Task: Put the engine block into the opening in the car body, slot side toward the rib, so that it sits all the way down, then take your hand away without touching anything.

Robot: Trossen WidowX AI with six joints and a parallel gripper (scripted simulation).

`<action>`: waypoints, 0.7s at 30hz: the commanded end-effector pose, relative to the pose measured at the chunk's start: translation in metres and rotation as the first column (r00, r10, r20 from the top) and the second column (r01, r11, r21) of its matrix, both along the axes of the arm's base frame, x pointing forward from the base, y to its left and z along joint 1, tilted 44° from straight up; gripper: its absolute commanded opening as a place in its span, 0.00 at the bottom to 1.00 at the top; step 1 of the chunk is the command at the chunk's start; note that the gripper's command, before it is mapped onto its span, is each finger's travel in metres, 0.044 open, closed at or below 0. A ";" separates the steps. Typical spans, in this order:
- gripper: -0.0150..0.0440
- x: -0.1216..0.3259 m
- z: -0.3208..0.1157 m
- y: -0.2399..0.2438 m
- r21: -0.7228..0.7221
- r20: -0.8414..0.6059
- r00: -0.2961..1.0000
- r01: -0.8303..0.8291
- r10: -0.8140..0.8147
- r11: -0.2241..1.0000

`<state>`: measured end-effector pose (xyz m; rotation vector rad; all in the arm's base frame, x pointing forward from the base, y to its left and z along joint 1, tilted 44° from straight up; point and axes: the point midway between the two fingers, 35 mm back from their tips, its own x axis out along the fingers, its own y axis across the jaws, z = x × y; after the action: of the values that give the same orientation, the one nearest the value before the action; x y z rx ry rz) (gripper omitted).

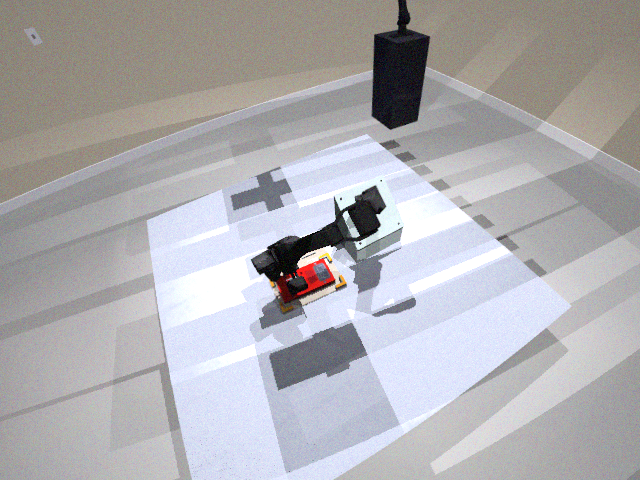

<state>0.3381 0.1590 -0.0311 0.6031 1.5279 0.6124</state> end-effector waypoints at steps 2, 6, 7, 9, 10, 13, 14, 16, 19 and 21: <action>1.00 0.000 0.000 0.000 -0.001 0.001 1.000 -0.001 0.001 1.000; 1.00 0.000 0.009 -0.011 0.000 0.000 1.000 0.001 -0.001 1.000; 1.00 0.000 0.009 -0.011 0.000 0.000 1.000 0.001 -0.001 1.000; 1.00 0.000 0.009 -0.011 0.000 0.000 1.000 0.001 -0.001 1.000; 0.96 0.000 0.009 -0.011 0.000 0.000 1.000 0.001 -0.001 1.000; 0.82 0.000 0.009 -0.011 0.000 0.000 1.000 0.001 -0.001 1.000; 0.78 0.000 0.009 -0.011 0.000 0.000 1.000 0.001 -0.001 1.000; 0.69 0.000 0.009 -0.011 0.000 0.000 1.000 0.001 -0.001 1.000; 0.56 0.000 0.009 -0.011 0.000 0.000 1.000 0.001 -0.001 1.000; 0.47 0.000 0.009 -0.011 0.000 0.000 1.000 0.001 -0.001 1.000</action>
<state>0.3385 0.1478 -0.0224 0.6037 1.5284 0.6074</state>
